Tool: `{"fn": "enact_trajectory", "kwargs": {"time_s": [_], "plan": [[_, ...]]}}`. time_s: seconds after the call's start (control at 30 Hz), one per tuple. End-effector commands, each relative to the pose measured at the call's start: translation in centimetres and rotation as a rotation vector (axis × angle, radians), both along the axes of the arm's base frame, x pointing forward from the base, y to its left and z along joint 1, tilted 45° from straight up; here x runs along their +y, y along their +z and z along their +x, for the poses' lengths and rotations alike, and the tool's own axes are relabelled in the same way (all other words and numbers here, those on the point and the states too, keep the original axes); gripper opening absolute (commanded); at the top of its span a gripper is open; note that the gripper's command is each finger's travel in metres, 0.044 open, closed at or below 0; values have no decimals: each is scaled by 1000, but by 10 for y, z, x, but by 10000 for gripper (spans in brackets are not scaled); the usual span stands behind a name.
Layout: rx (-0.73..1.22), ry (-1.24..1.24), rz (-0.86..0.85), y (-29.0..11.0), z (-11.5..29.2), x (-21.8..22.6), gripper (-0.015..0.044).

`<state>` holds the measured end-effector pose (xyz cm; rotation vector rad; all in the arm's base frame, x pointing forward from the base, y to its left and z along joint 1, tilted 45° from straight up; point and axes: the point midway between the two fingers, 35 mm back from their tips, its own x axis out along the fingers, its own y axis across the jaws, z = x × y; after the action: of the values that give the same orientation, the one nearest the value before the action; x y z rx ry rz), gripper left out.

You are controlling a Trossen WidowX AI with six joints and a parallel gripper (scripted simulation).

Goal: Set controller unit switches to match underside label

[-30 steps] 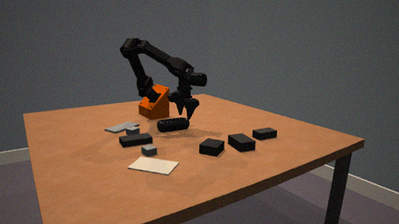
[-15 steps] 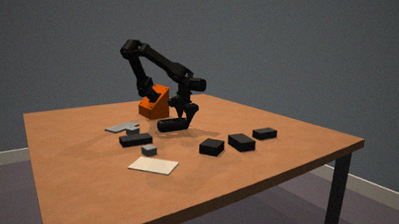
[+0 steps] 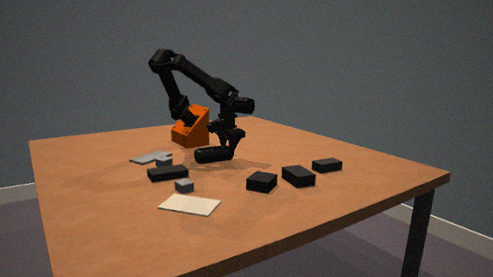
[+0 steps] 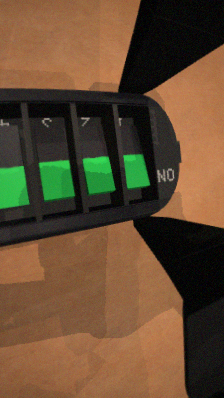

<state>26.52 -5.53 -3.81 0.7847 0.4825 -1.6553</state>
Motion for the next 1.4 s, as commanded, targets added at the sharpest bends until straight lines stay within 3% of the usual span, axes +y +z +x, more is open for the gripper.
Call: {"fn": "enact_trajectory", "kwargs": {"time_s": [0.0, 0.07, 0.37, 1.37], "plan": [[3, 2, -2, 0, 0, 0, 235], [3, 2, -2, 0, 0, 0, 222], [2, 2, -2, 0, 4, -1, 0], [1, 2, -2, 3, 27, -4, 0]]}}
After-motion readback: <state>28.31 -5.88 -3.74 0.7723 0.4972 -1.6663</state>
